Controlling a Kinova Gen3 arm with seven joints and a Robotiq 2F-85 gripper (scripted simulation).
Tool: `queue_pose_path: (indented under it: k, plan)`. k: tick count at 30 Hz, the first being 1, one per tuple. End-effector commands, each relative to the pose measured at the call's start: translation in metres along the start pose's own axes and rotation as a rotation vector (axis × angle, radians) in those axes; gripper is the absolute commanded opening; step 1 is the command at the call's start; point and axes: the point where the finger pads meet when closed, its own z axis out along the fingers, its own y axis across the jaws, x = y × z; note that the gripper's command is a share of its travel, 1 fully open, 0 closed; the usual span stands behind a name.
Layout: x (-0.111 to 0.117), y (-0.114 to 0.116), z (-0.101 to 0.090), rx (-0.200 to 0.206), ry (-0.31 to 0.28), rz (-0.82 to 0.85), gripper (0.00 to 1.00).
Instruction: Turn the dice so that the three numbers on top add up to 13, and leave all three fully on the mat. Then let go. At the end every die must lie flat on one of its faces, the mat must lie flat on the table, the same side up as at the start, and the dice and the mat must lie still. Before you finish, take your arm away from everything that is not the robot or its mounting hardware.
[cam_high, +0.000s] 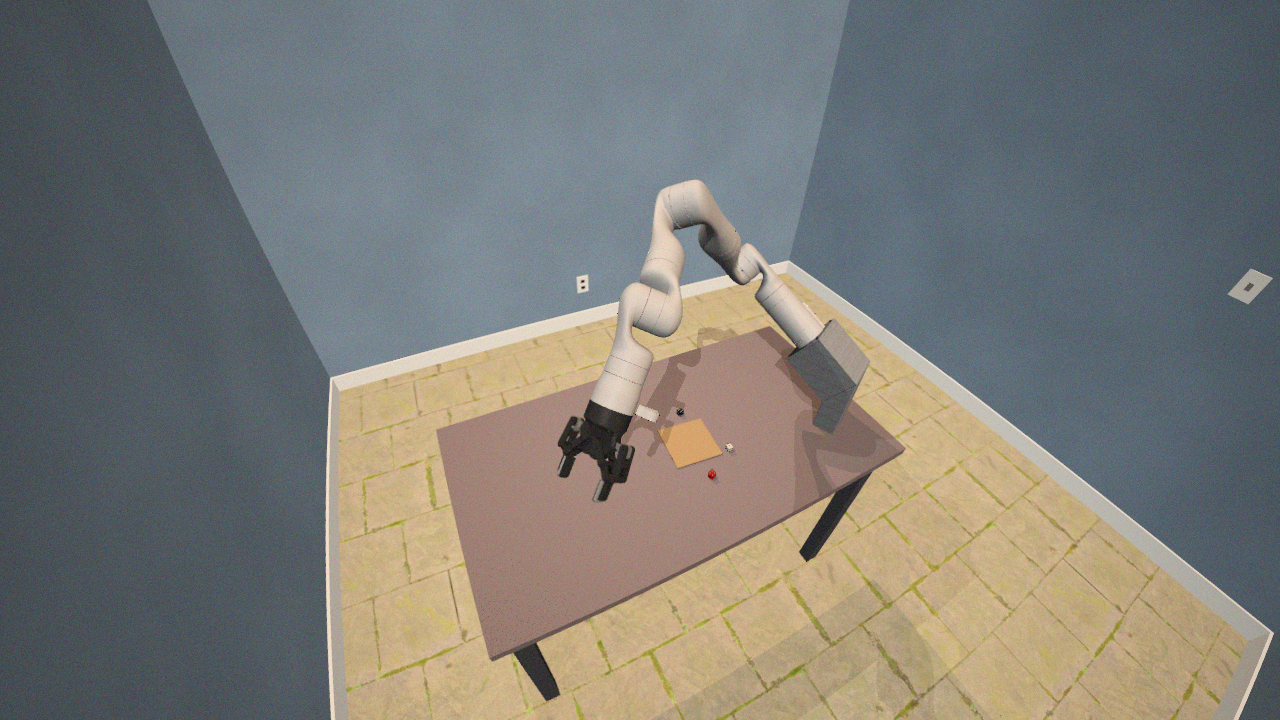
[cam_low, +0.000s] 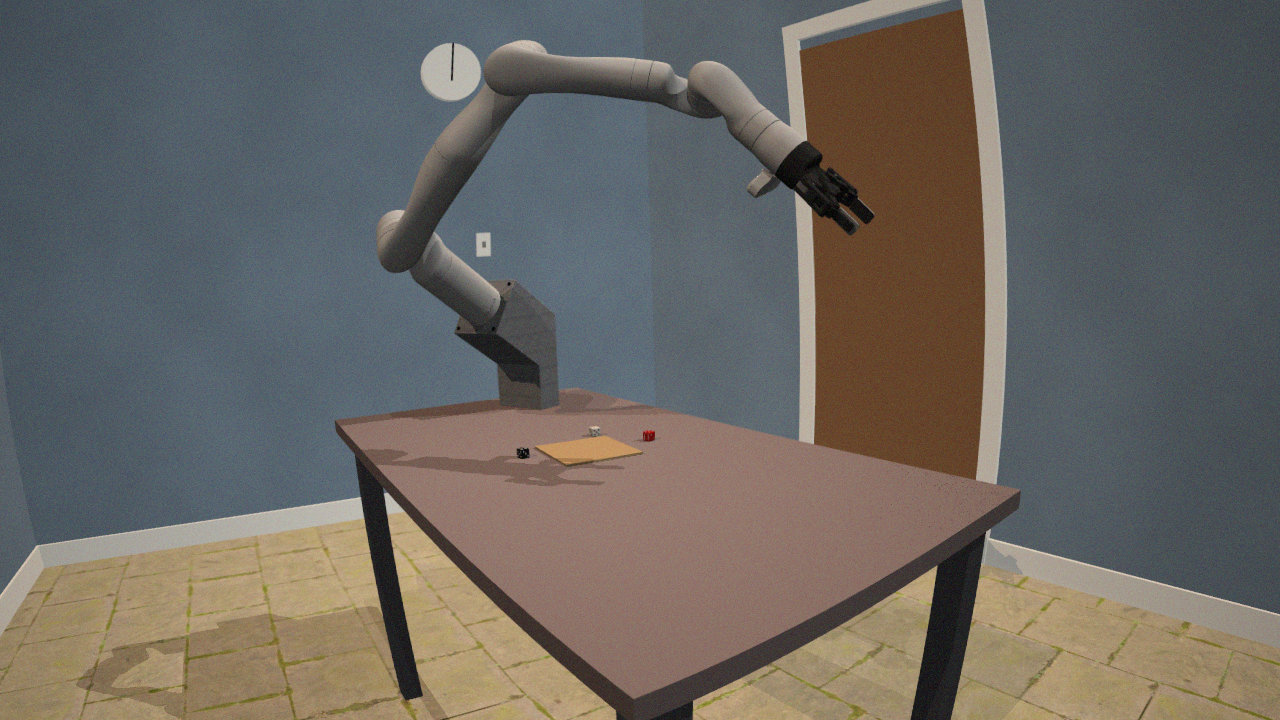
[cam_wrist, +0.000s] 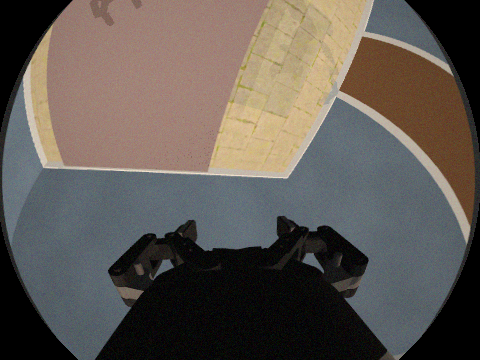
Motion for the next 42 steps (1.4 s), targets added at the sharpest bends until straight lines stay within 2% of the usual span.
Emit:
queue_pose_path:
  k: [1,19,25,29,32,34,38,42]
  plan:
    - [-0.002,0.001,-0.001,-0.001,-0.003,0.000,1.00]
    - [-0.001,0.001,-0.001,-0.001,-0.002,0.000,1.00]
    - [0.010,-0.004,-0.002,0.005,0.017,-0.012,1.00]
    - [0.032,-0.014,-0.004,0.017,0.058,-0.035,1.00]
    - [0.059,-0.026,-0.007,0.030,0.104,-0.062,1.00]
    - [0.059,-0.026,-0.007,0.030,0.104,-0.062,1.00]
    - [0.106,-0.047,-0.016,0.049,0.187,-0.111,1.00]
    - [0.165,-0.073,-0.033,0.067,0.288,-0.170,1.00]
